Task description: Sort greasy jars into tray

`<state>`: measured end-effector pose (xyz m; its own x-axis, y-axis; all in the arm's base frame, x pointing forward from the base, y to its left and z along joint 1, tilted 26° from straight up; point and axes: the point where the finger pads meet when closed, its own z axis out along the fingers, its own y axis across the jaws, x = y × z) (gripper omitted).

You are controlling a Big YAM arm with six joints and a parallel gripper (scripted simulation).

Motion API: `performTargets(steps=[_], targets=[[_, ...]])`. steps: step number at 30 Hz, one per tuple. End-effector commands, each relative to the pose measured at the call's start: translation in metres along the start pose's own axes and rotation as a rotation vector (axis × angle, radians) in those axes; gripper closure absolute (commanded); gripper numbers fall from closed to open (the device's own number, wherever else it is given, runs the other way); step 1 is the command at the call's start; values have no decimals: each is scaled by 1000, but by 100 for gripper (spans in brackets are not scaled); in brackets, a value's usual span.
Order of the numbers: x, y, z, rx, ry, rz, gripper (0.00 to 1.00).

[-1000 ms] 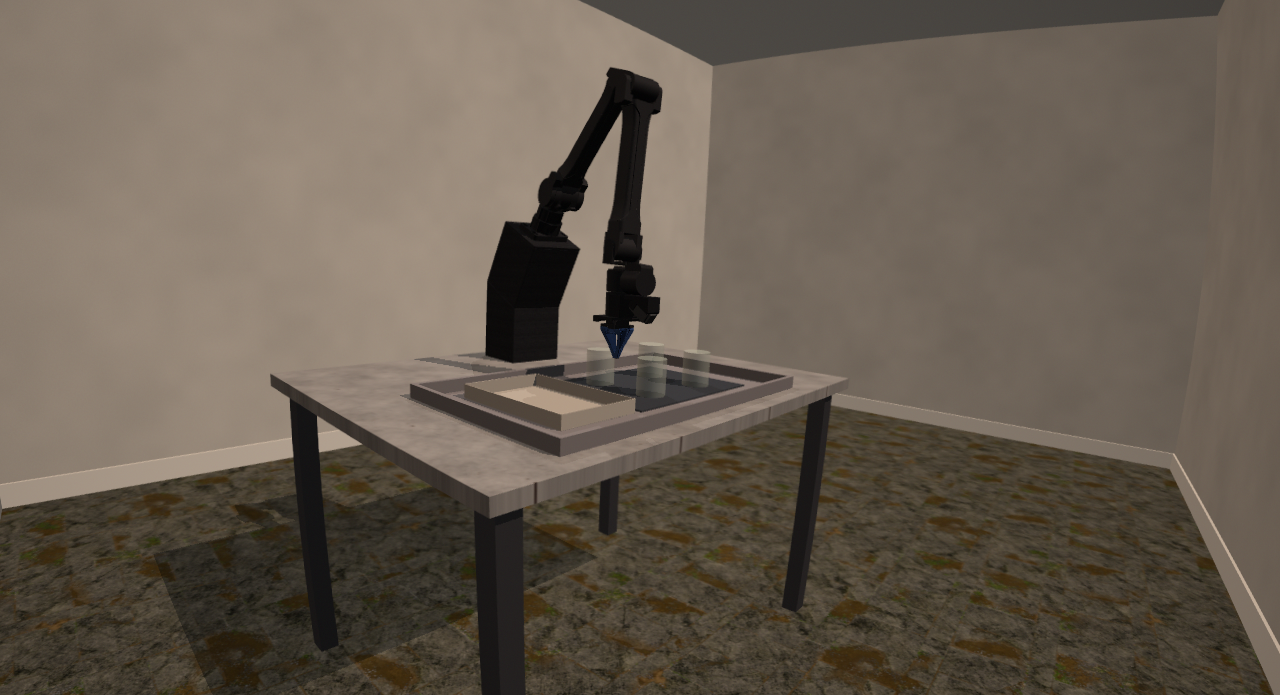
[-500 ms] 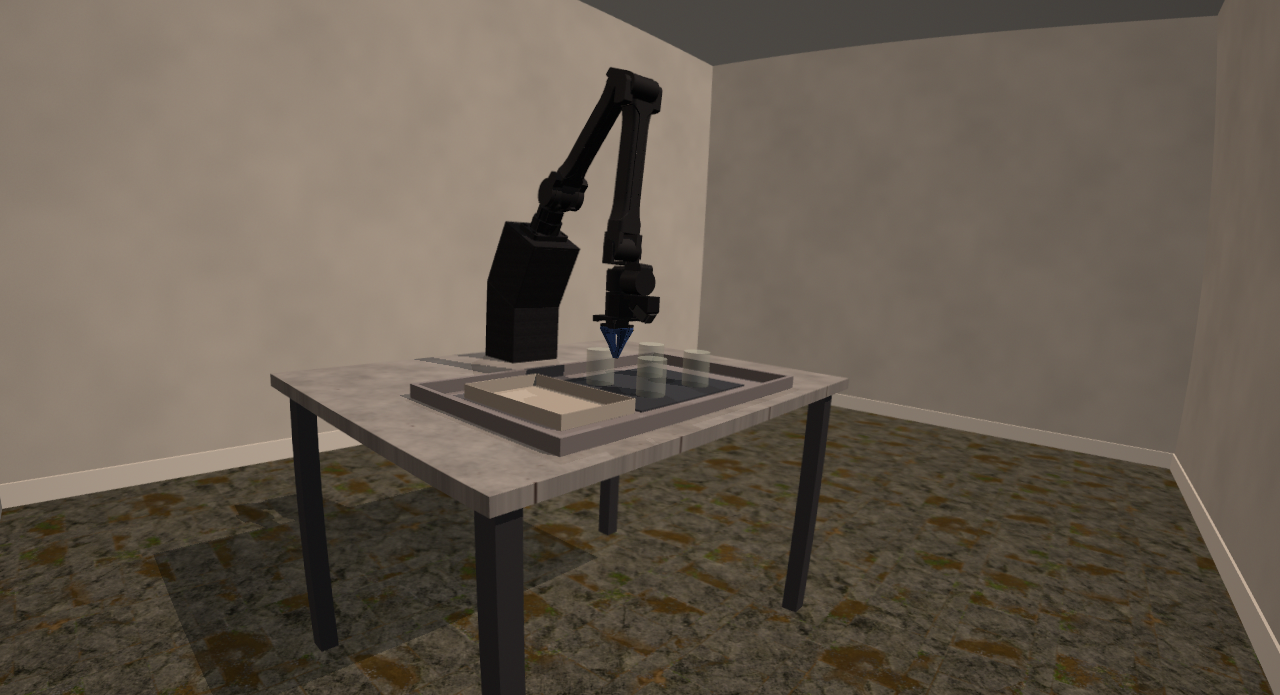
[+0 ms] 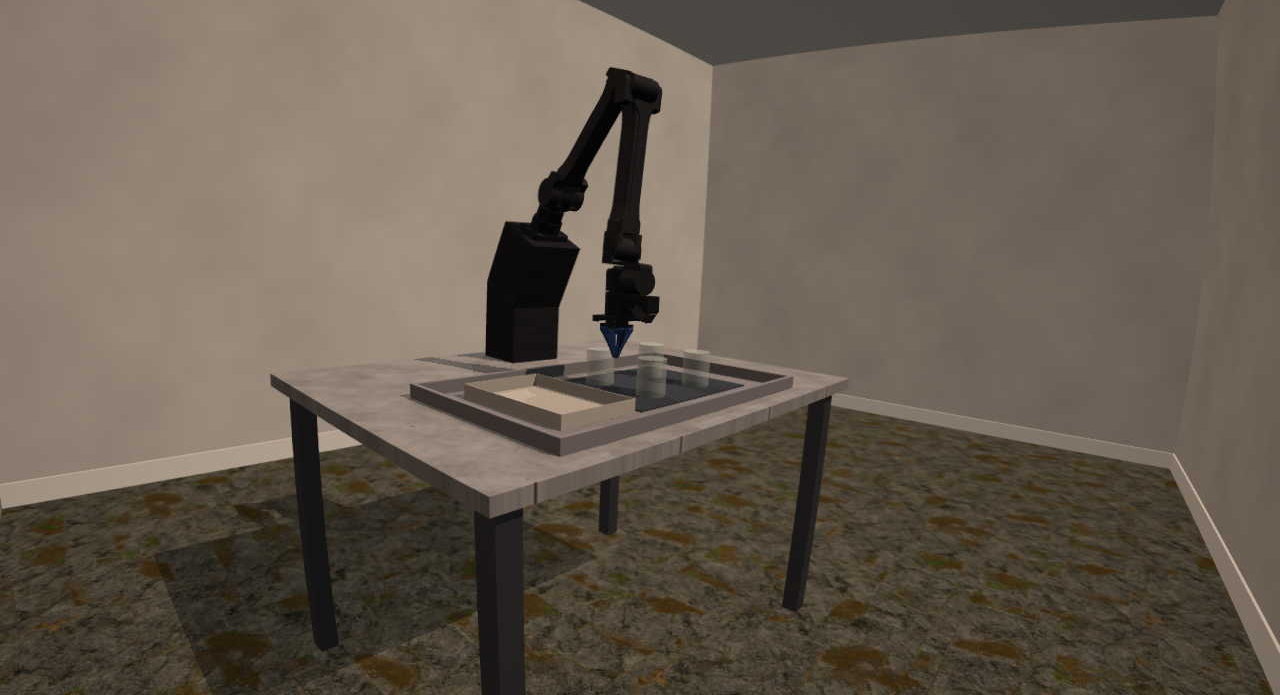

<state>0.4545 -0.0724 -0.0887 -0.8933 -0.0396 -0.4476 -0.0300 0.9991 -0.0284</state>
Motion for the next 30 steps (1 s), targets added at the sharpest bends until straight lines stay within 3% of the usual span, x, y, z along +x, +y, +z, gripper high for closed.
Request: performTargets(steps=[1, 30], targets=[[13, -3, -3, 1, 16, 4, 100], [17, -3, -3, 1, 16, 4, 100]])
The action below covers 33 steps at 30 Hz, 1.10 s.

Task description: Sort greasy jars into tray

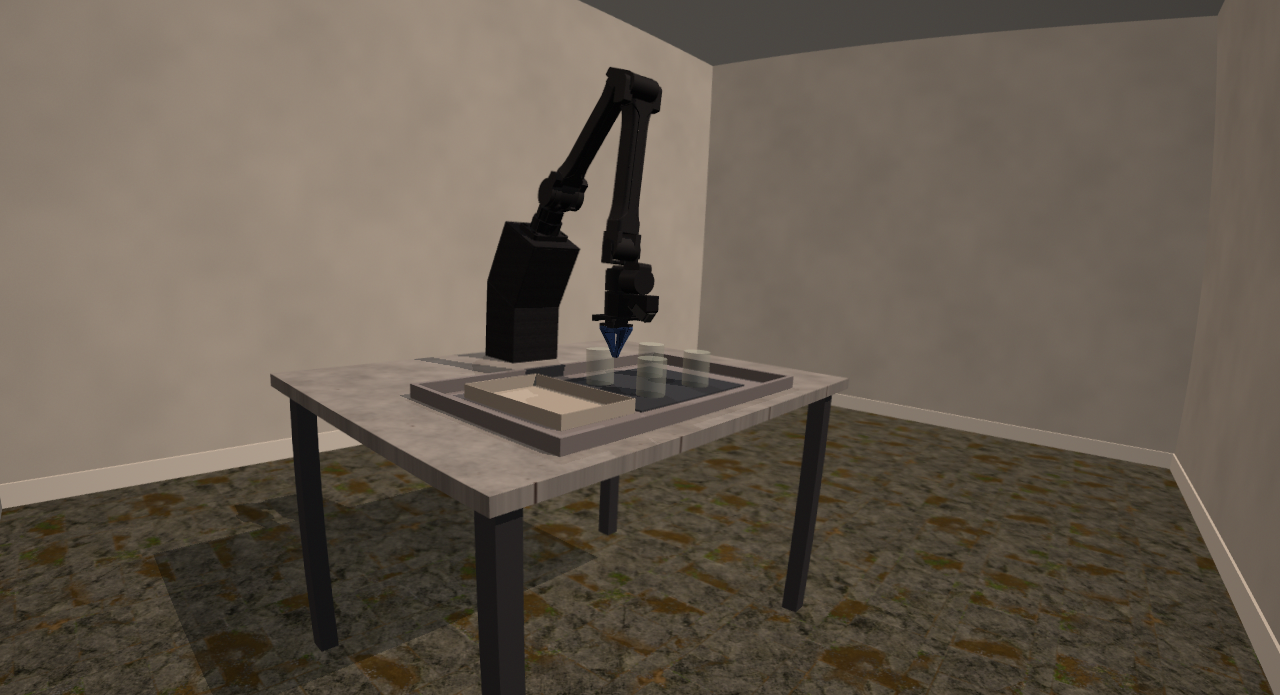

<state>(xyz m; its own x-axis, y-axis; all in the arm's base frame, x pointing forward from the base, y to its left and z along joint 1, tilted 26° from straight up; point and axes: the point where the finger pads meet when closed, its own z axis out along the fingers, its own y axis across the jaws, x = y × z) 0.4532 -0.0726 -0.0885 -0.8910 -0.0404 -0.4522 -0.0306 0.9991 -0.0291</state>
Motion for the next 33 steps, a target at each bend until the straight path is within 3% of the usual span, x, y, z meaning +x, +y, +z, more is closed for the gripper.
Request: performTargets(steps=[1, 33], targets=[[16, -3, -2, 0, 21, 5, 100], [20, -3, -2, 0, 21, 5, 100]])
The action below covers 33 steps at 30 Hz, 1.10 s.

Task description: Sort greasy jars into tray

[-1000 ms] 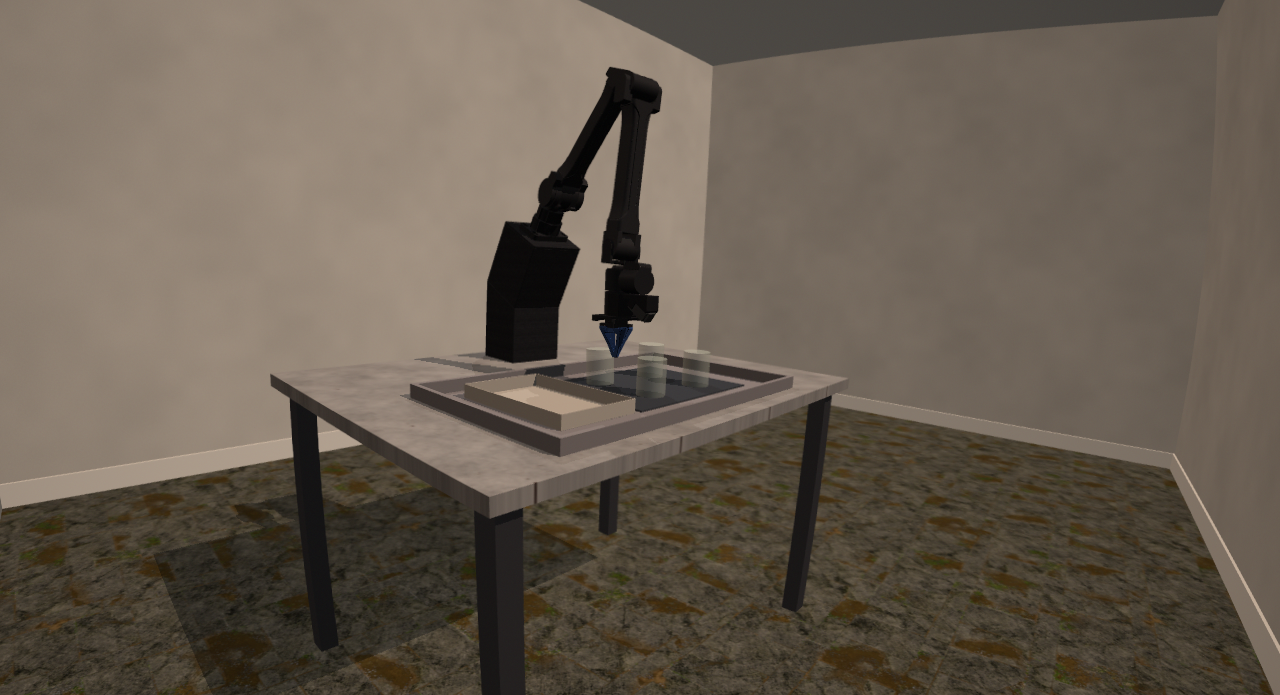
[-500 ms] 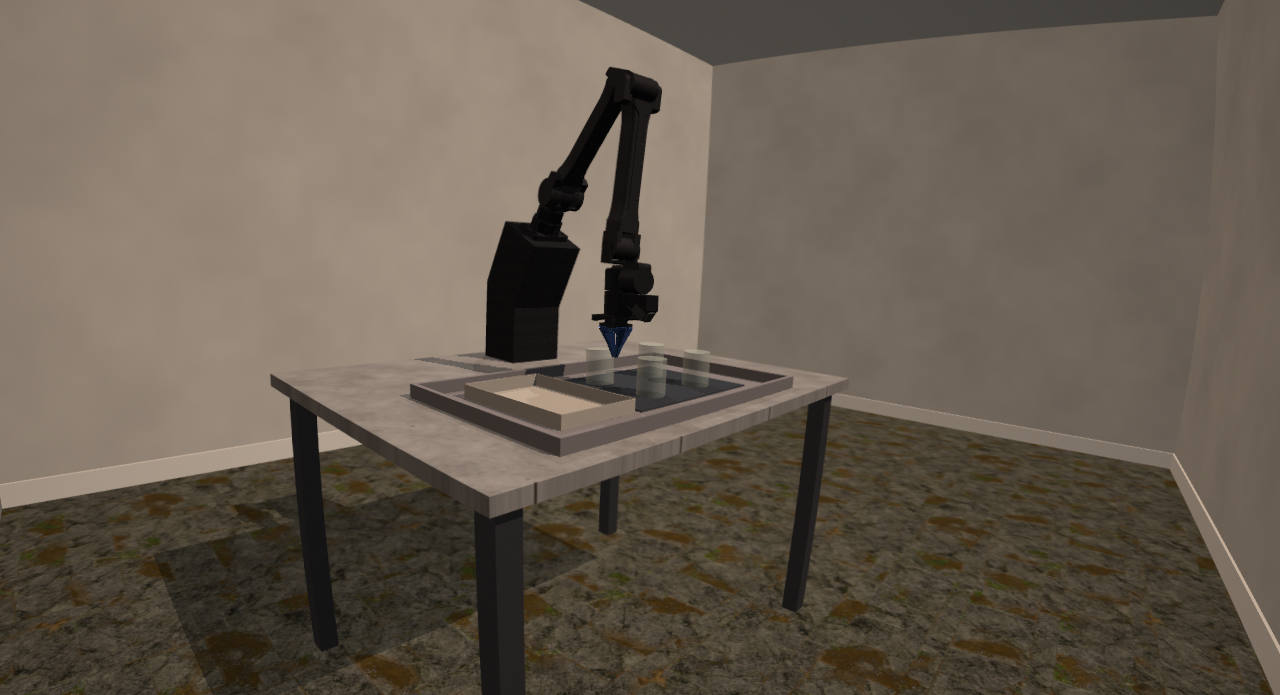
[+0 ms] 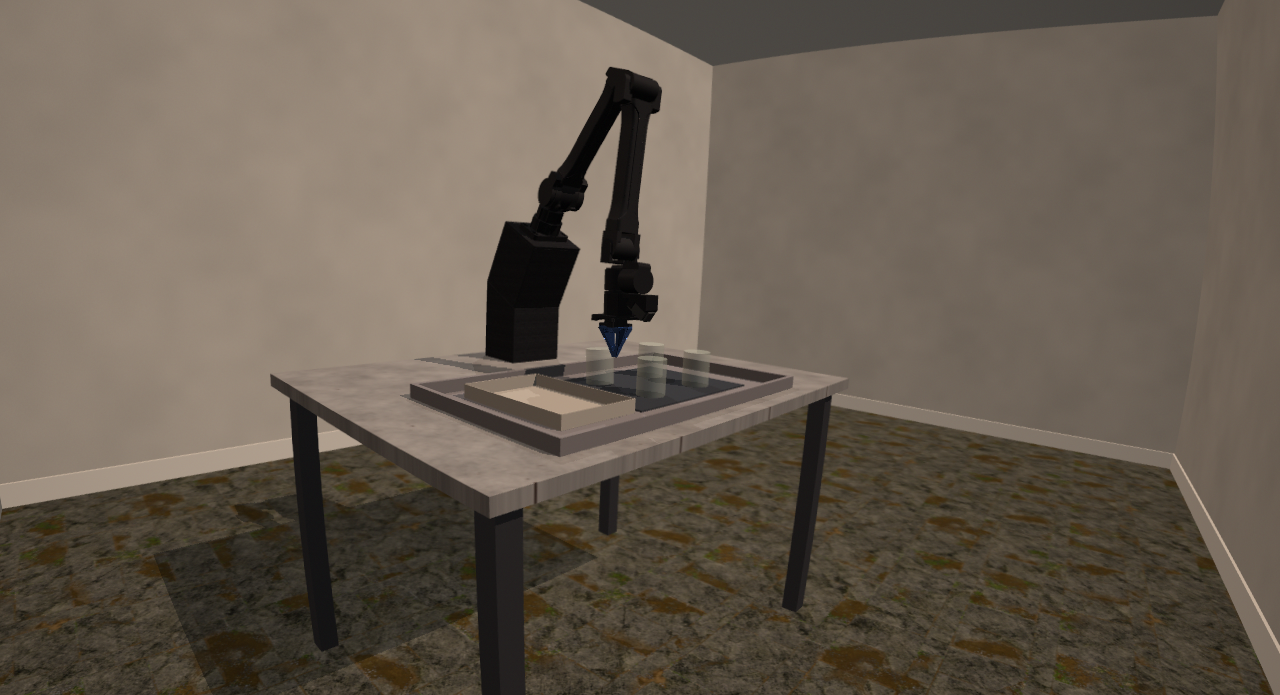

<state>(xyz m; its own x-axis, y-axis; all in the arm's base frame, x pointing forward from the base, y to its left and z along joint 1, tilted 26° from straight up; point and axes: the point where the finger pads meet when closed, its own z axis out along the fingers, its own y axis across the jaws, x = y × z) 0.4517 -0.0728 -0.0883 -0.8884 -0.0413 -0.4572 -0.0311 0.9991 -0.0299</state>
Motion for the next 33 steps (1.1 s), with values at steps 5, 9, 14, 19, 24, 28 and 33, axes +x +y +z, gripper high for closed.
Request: performTargets(steps=[5, 9, 14, 19, 24, 28, 33], targets=[[19, -3, -1, 0, 27, 6, 100], [19, -3, -1, 0, 27, 6, 100], [20, -3, -1, 0, 27, 6, 100], [21, -3, -1, 0, 27, 6, 100], [21, -3, -1, 0, 27, 6, 100], [22, -3, -1, 0, 27, 6, 100], [22, -3, -1, 0, 27, 6, 100]])
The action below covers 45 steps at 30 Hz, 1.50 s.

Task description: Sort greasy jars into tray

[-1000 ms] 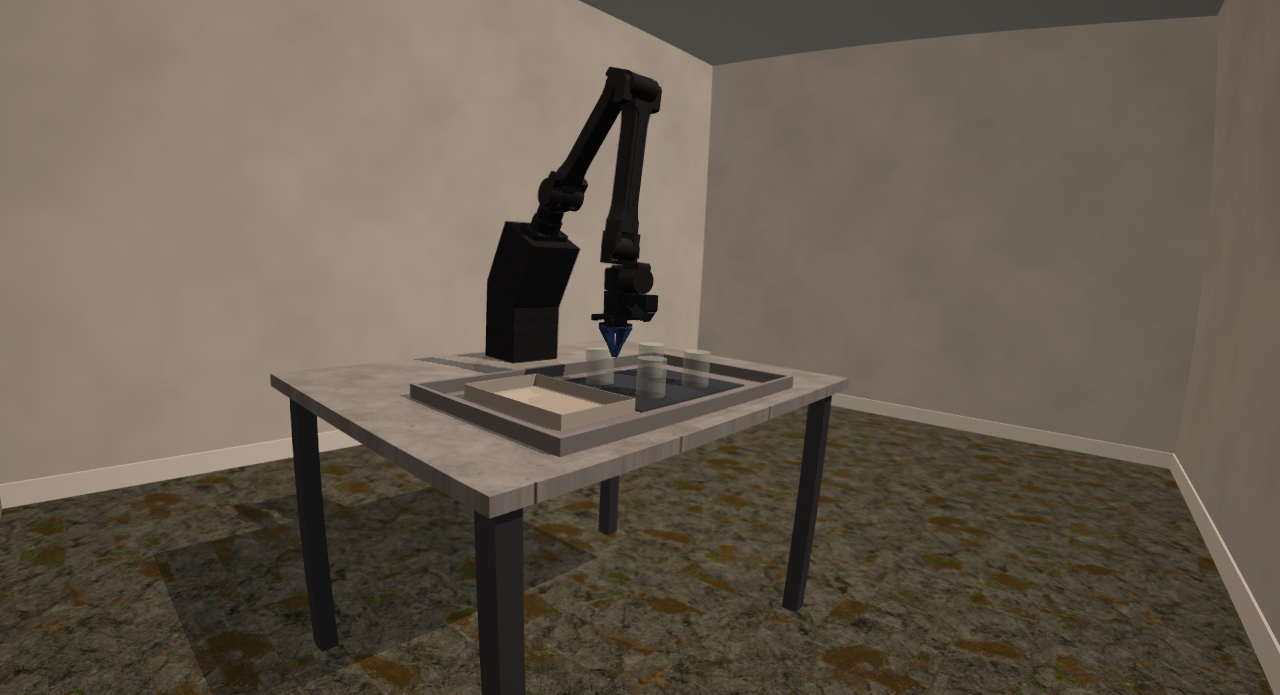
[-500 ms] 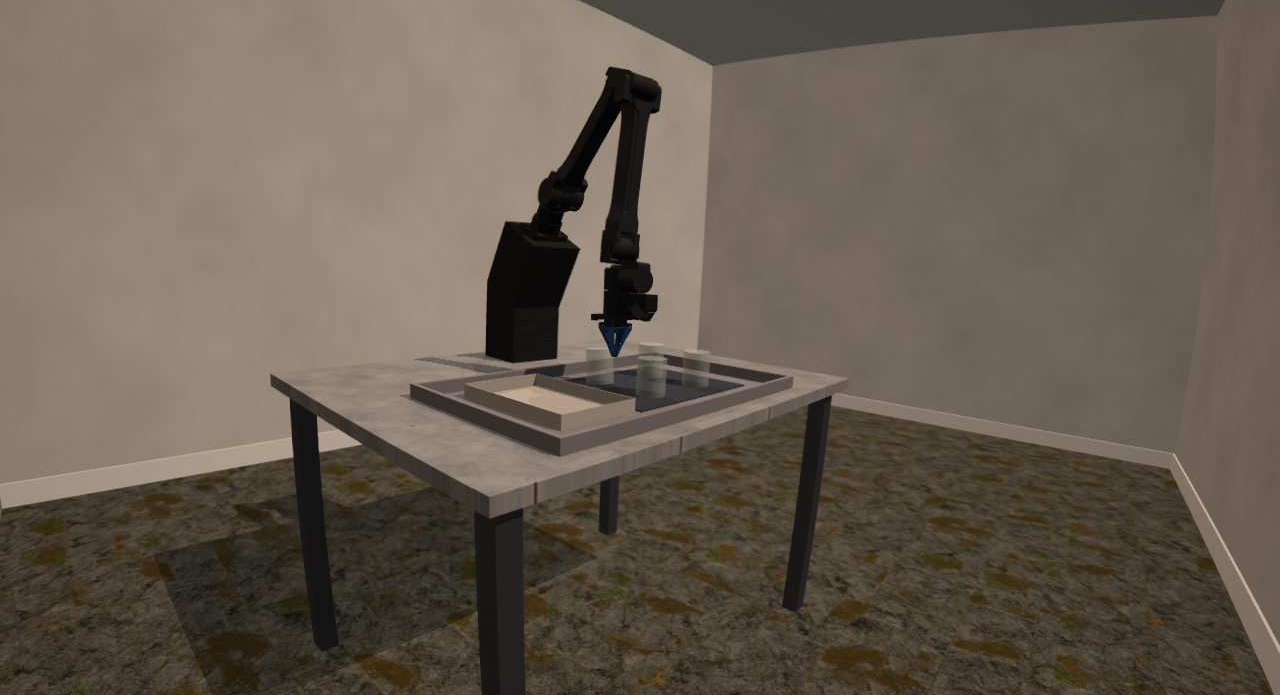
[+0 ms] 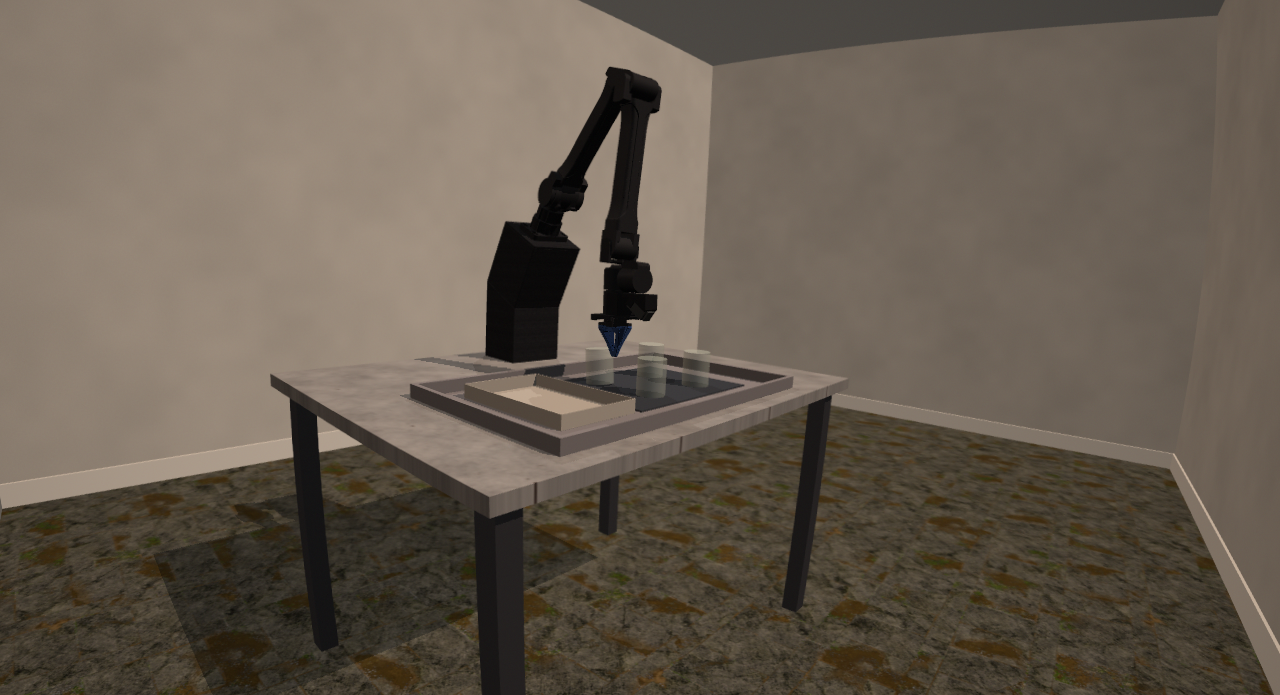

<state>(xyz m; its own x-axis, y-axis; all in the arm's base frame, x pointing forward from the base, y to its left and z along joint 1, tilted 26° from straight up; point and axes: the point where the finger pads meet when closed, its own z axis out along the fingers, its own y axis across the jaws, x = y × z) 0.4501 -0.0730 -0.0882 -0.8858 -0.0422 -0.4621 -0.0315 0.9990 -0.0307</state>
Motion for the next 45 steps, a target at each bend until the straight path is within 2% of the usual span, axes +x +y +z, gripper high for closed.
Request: performTargets(steps=[1, 36, 45], targets=[[21, -2, -1, -1, 32, 7, 100], [25, -2, -1, -1, 32, 7, 100], [7, -2, 0, -1, 32, 7, 100]])
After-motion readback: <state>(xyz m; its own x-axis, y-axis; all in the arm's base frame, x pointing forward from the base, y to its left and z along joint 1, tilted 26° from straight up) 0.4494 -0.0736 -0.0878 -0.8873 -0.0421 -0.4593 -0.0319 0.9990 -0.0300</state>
